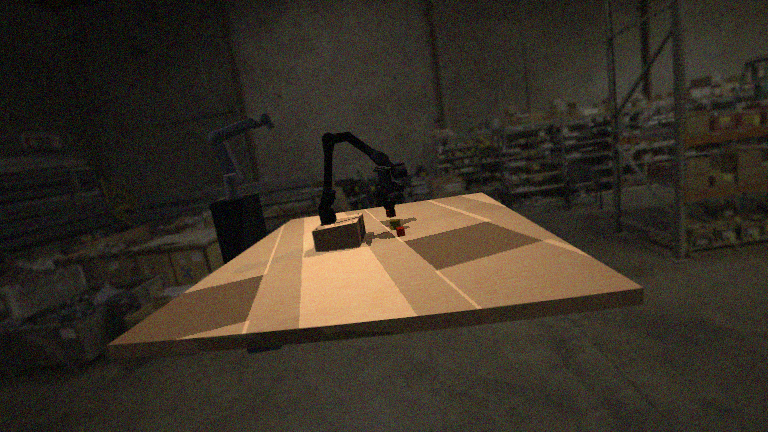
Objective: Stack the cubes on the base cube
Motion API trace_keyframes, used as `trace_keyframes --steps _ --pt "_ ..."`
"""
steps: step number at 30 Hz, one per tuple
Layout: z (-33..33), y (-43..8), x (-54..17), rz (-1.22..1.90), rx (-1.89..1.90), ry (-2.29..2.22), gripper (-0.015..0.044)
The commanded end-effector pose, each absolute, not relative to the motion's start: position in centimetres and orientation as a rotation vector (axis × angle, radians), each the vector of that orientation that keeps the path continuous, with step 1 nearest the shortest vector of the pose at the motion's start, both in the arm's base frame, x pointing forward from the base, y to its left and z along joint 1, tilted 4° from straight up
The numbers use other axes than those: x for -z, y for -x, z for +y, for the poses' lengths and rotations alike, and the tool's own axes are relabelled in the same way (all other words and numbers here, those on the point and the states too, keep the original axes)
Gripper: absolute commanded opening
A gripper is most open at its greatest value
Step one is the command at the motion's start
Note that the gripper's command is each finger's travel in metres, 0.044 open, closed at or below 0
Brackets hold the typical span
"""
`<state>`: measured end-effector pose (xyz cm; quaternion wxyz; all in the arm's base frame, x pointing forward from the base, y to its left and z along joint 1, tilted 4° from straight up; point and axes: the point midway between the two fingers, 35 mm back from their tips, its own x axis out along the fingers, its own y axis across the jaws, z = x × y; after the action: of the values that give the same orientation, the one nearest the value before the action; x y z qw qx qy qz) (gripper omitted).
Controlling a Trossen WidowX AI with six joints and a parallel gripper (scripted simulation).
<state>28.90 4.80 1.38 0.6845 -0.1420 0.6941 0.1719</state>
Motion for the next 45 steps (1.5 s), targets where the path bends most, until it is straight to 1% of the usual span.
trace_keyframes --steps 1,28,32,45 --pt "4.8 -28.6 -0.4 1.564 -0.382 0.311 0.0105" --pt "4.9 -28.5 0.6 1.563 -0.386 0.314 0.0105" --pt "4.9 -28.5 0.6 1.563 -0.386 0.314 0.0205" --pt "4.8 -28.6 -0.8 1.565 -0.383 0.315 0.0205"
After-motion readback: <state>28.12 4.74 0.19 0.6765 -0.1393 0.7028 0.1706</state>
